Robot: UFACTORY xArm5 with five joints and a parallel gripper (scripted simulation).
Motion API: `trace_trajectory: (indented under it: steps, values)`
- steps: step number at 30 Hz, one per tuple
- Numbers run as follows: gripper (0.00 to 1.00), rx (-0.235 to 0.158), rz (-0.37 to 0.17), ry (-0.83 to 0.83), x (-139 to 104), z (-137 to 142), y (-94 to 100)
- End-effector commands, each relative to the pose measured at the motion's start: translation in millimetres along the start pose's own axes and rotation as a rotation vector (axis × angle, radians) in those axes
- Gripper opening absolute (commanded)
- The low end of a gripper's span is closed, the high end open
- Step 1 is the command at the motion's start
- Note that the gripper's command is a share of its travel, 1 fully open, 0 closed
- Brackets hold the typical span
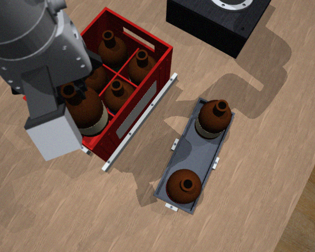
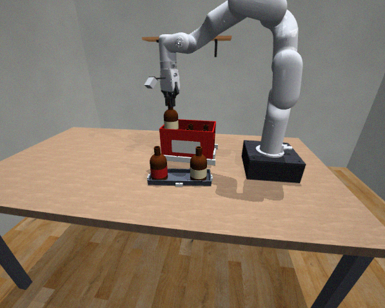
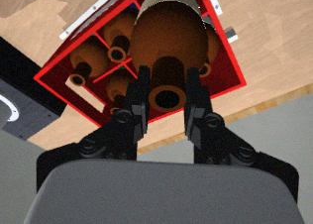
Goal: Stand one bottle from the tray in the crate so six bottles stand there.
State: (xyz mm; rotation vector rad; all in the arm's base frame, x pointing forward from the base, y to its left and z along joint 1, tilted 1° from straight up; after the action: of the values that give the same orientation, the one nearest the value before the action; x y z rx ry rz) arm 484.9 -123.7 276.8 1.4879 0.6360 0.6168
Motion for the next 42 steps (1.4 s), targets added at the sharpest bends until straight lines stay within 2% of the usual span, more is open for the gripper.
trace_trajectory:
  steps: [1,27,42]
  values:
    - [0.00,-0.004,0.002,0.000,0.3,0.7,0.6]
    - [0.00,-0.004,0.002,0.000,0.3,0.7,-0.7]
    - [0.00,-0.004,0.002,0.000,0.4,0.8,-8.2]
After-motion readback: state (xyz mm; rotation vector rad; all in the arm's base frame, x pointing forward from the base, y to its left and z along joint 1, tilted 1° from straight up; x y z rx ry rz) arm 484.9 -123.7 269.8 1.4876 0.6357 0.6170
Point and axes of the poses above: the point where the finger pads meet when closed, its own y axis back along the fingers, its own z axis across the jaws, x = y × z, the point moved 8 cm from there along y, back along the fingers, and after that the axes turned 1 degree about -y, right-handed, at the moved point
